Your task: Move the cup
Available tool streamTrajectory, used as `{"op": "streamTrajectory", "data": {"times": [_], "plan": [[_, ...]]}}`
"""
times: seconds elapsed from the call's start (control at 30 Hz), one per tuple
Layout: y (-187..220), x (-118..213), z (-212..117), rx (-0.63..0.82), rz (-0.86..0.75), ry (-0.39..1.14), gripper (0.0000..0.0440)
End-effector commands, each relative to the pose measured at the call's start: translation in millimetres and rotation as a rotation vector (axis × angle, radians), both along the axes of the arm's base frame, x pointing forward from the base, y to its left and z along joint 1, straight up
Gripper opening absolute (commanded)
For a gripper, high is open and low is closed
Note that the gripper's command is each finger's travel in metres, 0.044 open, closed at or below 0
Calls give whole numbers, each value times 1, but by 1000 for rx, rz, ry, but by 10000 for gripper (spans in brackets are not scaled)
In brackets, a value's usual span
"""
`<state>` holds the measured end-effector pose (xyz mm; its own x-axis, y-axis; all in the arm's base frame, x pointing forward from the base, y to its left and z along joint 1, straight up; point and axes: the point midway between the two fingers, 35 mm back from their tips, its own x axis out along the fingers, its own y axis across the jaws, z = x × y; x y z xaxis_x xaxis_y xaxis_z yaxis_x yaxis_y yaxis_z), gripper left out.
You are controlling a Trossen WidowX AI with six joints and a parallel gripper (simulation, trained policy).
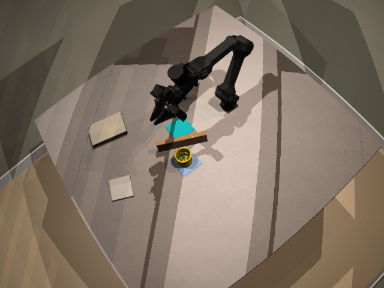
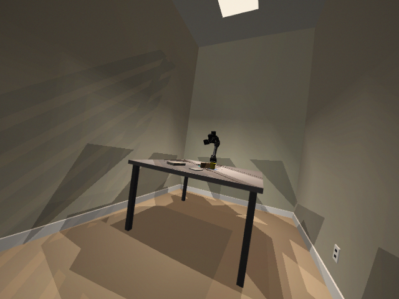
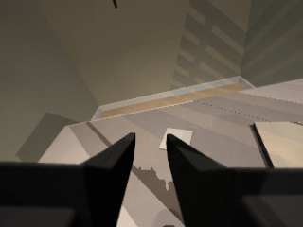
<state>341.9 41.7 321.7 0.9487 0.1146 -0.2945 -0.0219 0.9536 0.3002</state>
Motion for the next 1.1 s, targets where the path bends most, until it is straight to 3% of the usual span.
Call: {"op": "streamTrajectory", "data": {"times": [0.0, 1.07], "plan": [[5, 5, -1, 44, -7, 53, 129], [47, 15, -23, 360, -133, 503, 149]]}}
